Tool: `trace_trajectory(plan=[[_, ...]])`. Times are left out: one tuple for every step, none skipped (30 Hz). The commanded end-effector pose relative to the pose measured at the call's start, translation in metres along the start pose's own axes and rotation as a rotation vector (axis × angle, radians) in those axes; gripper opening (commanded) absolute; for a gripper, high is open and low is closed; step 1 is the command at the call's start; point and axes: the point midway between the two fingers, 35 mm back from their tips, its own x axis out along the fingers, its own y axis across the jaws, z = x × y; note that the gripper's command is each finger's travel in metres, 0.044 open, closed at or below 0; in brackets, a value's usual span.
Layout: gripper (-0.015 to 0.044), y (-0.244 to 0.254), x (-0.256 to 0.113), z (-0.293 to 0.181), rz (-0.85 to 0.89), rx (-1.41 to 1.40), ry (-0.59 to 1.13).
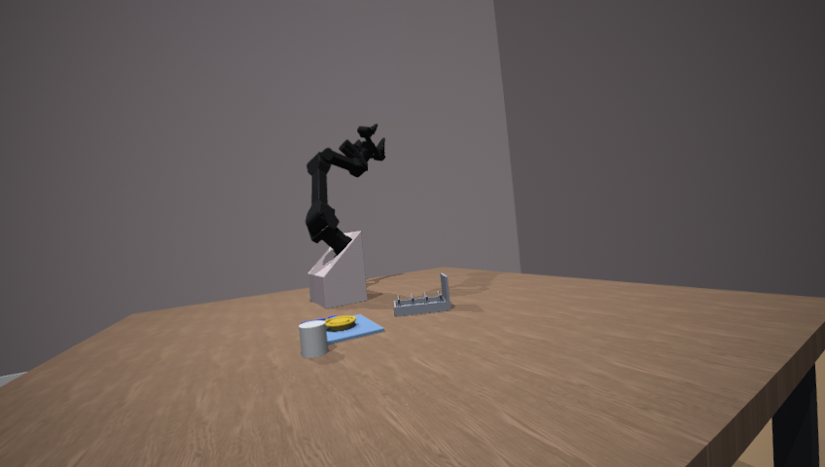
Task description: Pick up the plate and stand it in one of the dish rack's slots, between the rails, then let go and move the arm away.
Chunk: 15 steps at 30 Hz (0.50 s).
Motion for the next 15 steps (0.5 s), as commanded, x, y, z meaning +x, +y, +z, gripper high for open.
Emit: trace_trajectory(plan=[[0.0400, -0.001, 0.001, -0.002, 0.001, -0.002, 0.004], [0.0400, -0.003, 0.004, -0.008, 0.005, -0.008, 0.015], [0.0400, -0.007, 0.008, -0.018, 0.010, -0.018, 0.034], [0.0400, -0.012, 0.014, -0.031, 0.016, -0.027, 0.058], [0.0400, -0.017, 0.019, -0.043, 0.021, -0.031, 0.083], [0.0400, -0.023, 0.024, -0.055, 0.022, -0.029, 0.110], [0.0400, -0.028, 0.029, -0.067, 0.024, -0.027, 0.136], [0.0400, -0.034, 0.034, -0.080, 0.025, -0.025, 0.163], [0.0400, -0.041, 0.038, -0.092, 0.026, -0.022, 0.190], [0.0400, -0.047, 0.041, -0.104, 0.027, -0.019, 0.217], [0.0400, -0.053, 0.045, -0.117, 0.027, -0.015, 0.244], [0.0400, -0.060, 0.048, -0.130, 0.027, -0.012, 0.272], [0.0400, -0.067, 0.050, -0.142, 0.026, -0.007, 0.299], [0.0400, -0.074, 0.052, -0.155, 0.026, -0.003, 0.327], [0.0400, -0.080, 0.054, -0.168, 0.025, 0.002, 0.354]])
